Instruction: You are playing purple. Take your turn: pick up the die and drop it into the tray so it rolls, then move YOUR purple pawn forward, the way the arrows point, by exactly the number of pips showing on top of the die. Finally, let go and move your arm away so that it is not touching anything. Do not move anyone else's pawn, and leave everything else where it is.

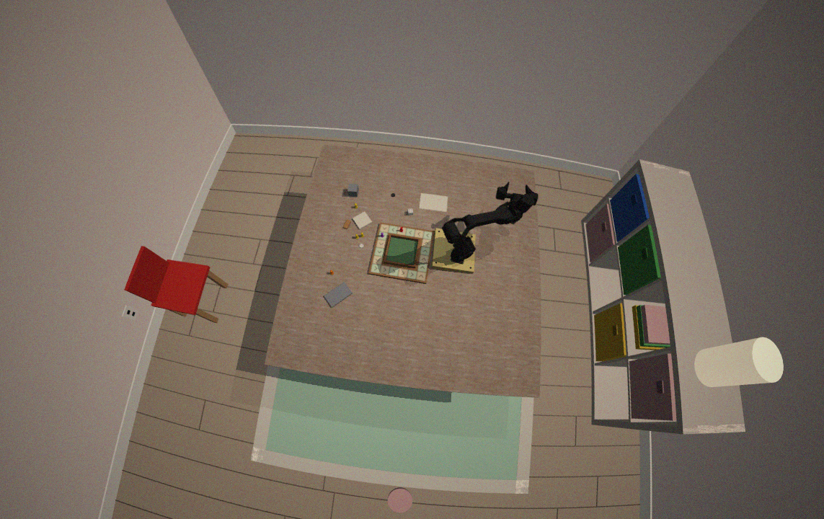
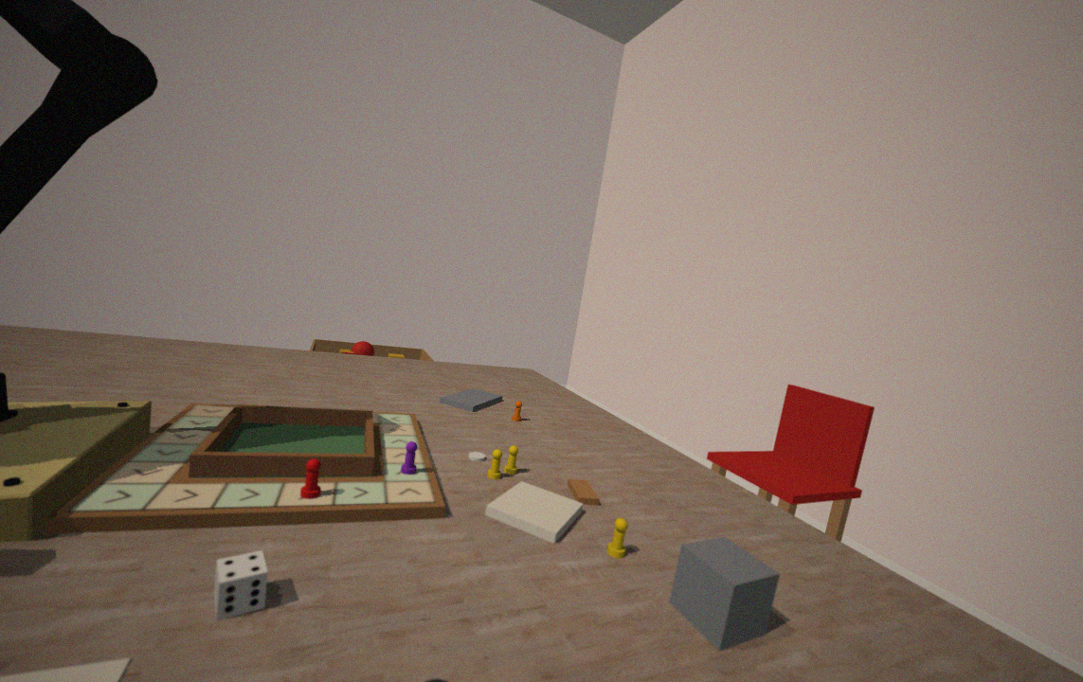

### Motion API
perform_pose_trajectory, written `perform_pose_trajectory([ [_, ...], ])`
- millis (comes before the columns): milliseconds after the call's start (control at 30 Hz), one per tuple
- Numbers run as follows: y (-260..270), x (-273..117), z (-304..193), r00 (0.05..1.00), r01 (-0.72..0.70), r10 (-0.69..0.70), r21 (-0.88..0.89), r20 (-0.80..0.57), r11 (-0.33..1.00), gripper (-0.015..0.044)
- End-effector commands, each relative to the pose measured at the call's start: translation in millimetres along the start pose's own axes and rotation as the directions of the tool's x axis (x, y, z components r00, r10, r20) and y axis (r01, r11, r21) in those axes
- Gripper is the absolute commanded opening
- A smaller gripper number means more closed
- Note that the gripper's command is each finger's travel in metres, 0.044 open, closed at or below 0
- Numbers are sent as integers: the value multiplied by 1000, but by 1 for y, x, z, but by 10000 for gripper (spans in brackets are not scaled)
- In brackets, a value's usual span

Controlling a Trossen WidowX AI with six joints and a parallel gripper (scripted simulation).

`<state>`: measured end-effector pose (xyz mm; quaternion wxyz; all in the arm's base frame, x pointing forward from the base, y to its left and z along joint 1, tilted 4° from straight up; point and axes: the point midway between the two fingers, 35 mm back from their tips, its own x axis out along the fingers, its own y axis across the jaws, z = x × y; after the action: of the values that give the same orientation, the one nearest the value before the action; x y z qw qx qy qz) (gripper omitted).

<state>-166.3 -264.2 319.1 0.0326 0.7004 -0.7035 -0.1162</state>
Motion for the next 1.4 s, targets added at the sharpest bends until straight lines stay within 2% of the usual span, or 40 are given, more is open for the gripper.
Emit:
perform_pose_trajectory([
  [0, -1, 2, 0, 1000, 5, -5, -12, 3, 1000, 374],
  [133, -28, 37, 9, 991, 131, -117, -250, 68, 959, 275],
  [233, -61, 66, 18, 966, 260, -221, -460, 137, 849, 275],
  [367, -114, 97, 31, 904, 414, -356, -696, 238, 587, 275],
  [467, -143, 108, 37, 862, 464, -416, -782, 290, 415, 275],
  [600, -184, 117, 47, 793, 487, -489, -860, 364, 149, 275],
  [733, -229, 120, 55, 713, 451, -550, -885, 434, -112, 275],
  [900, -293, 114, 69, 590, 295, -609, -844, 530, -448, 275],
  [1100, -368, 93, 87, 446, -51, -613, -665, 652, -745, 275],
  [1233, -408, 72, 102, 357, -341, -577, -473, 734, -812, 275],
  [1300, -424, 61, 109, 318, -486, -550, -366, 772, -794, 275],
  [1367, -442, 48, 118, 273, -660, -505, -223, 819, -718, 275],
])
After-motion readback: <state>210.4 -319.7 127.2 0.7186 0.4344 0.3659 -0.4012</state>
